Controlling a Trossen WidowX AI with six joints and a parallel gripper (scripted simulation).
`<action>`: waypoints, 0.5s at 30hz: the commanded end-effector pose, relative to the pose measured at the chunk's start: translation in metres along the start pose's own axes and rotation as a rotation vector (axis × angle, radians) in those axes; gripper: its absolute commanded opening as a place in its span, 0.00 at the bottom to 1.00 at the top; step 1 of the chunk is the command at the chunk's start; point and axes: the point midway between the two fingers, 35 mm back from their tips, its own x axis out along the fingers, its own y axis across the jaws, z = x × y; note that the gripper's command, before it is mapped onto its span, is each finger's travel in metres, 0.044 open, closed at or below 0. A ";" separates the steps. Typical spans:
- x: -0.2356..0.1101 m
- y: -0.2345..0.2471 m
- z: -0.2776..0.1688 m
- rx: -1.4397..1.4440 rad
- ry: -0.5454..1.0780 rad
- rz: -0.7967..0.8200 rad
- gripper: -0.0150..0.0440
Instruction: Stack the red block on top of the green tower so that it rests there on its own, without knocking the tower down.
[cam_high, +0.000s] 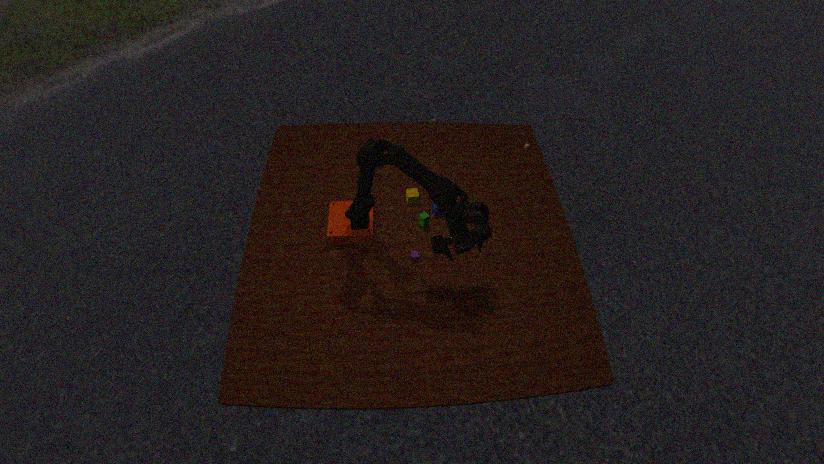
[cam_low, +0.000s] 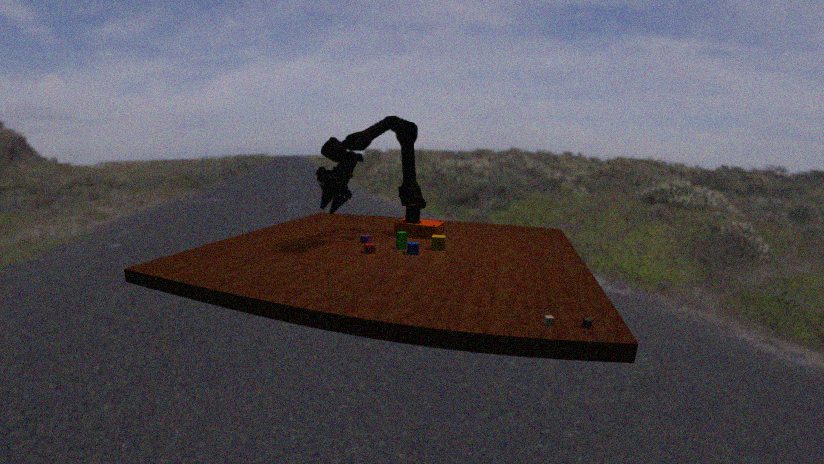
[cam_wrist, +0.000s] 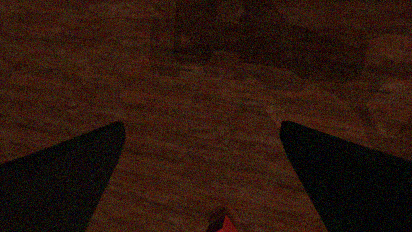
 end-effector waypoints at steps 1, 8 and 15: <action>0.004 0.009 -0.048 -0.215 0.133 -0.056 1.00; -0.002 0.010 -0.126 -0.578 0.348 -0.141 1.00; -0.007 0.006 -0.149 -0.704 0.424 -0.169 1.00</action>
